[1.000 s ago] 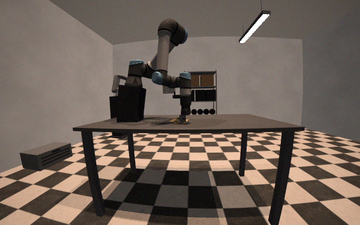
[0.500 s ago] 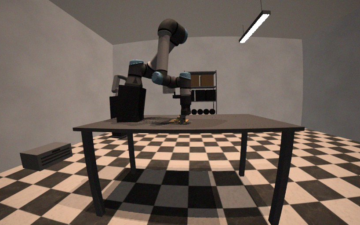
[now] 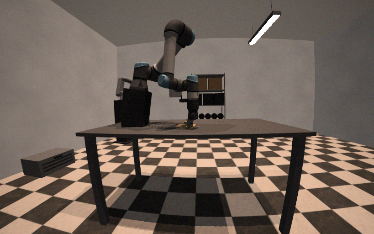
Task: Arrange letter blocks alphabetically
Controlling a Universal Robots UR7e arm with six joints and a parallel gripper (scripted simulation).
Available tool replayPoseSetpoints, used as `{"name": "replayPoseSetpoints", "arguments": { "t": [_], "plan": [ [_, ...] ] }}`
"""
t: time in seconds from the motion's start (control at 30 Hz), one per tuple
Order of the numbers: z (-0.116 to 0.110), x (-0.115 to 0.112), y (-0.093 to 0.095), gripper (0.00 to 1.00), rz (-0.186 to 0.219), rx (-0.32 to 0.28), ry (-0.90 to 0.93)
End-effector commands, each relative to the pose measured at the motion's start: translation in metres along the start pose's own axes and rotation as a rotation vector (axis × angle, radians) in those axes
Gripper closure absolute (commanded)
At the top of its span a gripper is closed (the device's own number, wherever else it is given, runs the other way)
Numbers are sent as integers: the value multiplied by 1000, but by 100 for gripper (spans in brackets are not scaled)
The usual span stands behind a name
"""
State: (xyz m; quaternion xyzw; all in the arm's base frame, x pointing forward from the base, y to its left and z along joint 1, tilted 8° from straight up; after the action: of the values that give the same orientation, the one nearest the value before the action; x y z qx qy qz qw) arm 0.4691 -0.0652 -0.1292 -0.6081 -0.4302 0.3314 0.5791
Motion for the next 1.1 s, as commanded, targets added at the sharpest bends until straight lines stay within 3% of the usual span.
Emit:
{"name": "replayPoseSetpoints", "arguments": {
  "t": [0.0,0.8,1.07],
  "plan": [
    [-1,1,0,43,1,-3,-1],
    [1,0,-6,43,1,0,-1],
    [0,-1,-32,43,1,-1,1]
  ]
}}
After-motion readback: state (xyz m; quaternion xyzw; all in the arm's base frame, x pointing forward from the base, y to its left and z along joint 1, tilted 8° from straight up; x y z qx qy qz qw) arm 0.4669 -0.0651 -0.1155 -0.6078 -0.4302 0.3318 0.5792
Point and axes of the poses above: the point where the finger pads meet when closed, its own y axis out along the fingers, its own x axis across the jaws, z = x × y, the point moved 8 cm from there along -y, back along the fingers, and after that the axes turned 13 degrees about y, right-handed, at the moved point
